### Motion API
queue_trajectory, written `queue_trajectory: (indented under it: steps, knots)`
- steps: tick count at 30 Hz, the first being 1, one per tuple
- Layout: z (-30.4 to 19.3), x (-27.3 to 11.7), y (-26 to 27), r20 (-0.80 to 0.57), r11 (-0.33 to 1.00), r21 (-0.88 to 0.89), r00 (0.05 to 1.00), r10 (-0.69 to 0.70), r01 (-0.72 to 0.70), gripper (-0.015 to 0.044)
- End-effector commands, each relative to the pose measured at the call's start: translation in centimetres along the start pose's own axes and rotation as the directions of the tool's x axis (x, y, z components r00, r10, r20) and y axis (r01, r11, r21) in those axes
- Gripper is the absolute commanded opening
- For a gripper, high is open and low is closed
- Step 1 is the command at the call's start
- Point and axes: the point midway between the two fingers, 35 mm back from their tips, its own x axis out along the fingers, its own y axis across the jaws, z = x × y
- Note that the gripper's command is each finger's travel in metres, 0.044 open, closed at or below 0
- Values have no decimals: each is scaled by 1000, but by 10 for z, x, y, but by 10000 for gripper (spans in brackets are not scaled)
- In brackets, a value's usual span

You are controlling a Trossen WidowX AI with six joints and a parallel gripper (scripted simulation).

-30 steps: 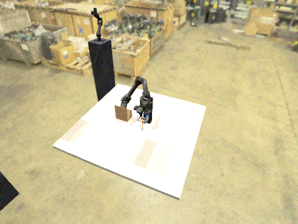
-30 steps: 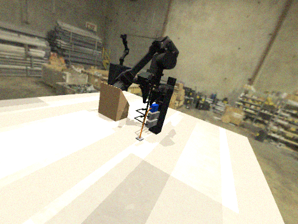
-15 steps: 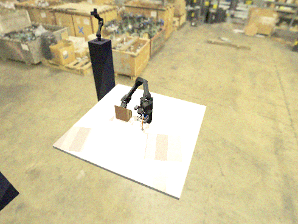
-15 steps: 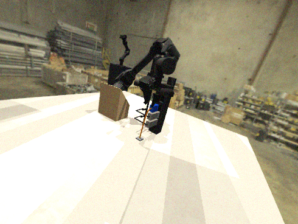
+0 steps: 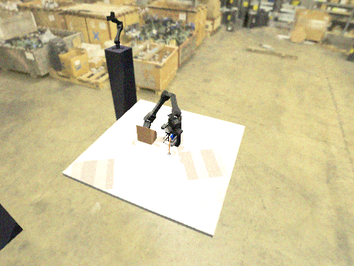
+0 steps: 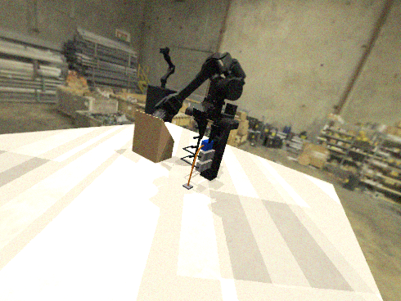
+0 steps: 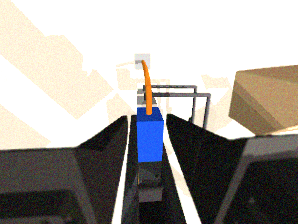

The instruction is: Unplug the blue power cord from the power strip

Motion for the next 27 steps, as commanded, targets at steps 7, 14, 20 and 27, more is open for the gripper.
queue_trajectory:
  steps: [7,14,20,27]
  knots:
    - [-16,2,-3,-10,1000,10,1000,-6,6,160]
    - [-16,3,-3,-10,1000,10,1000,-6,6,160]
    - [-16,10,-3,-10,1000,10,1000,-6,6,160]
    - [-16,14,-3,-10,1000,9,1000,-6,6,160]
